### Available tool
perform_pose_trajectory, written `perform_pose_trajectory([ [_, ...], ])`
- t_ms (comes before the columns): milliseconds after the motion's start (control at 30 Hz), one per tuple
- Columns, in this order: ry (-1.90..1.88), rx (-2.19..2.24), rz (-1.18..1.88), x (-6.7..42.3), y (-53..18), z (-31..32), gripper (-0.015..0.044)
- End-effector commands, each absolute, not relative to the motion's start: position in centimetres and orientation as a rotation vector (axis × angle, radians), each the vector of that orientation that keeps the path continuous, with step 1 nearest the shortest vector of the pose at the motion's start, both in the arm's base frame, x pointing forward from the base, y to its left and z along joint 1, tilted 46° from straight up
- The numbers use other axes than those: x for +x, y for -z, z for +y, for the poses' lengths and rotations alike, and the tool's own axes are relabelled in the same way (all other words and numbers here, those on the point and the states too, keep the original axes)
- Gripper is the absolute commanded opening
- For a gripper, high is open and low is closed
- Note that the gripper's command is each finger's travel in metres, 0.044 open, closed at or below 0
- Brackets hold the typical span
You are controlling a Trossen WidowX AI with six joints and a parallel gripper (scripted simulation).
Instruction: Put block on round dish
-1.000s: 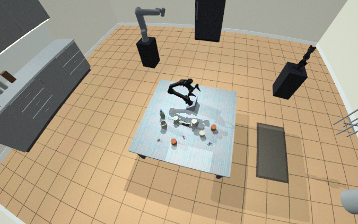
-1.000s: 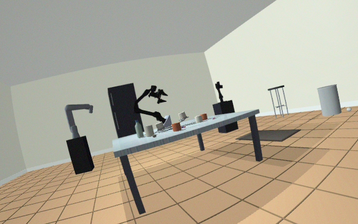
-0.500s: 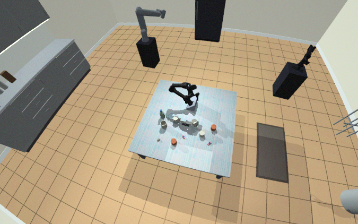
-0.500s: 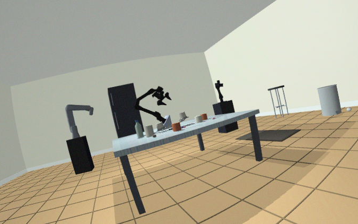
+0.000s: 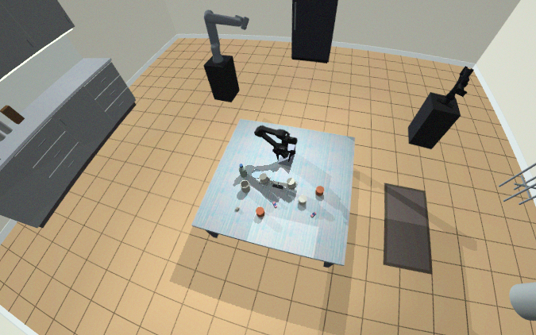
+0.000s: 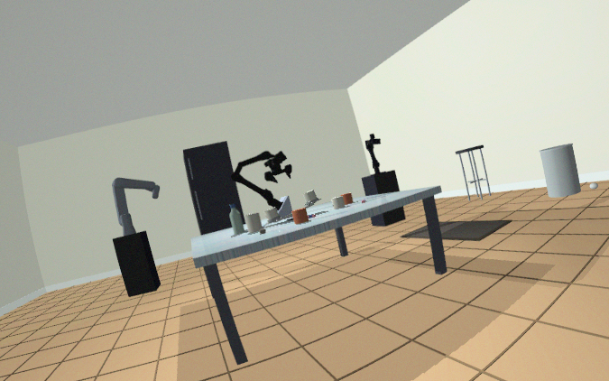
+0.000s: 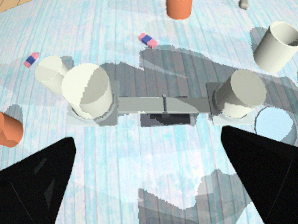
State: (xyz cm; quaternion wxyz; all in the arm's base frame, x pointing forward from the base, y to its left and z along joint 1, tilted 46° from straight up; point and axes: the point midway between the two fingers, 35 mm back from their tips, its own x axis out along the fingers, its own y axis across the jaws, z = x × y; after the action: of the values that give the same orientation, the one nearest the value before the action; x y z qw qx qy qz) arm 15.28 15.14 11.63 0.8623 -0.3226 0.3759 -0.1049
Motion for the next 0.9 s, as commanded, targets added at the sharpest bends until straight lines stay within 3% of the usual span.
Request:
perform_pose_trajectory([
  [0,0.287,-0.757,0.726,16.6,-11.9,13.9,0.0440],
  [267,0.289,-0.803,0.751,17.1,-12.0,13.6,0.0440],
  [867,0.179,-1.269,1.131,22.1,-12.8,10.1,0.0440],
])
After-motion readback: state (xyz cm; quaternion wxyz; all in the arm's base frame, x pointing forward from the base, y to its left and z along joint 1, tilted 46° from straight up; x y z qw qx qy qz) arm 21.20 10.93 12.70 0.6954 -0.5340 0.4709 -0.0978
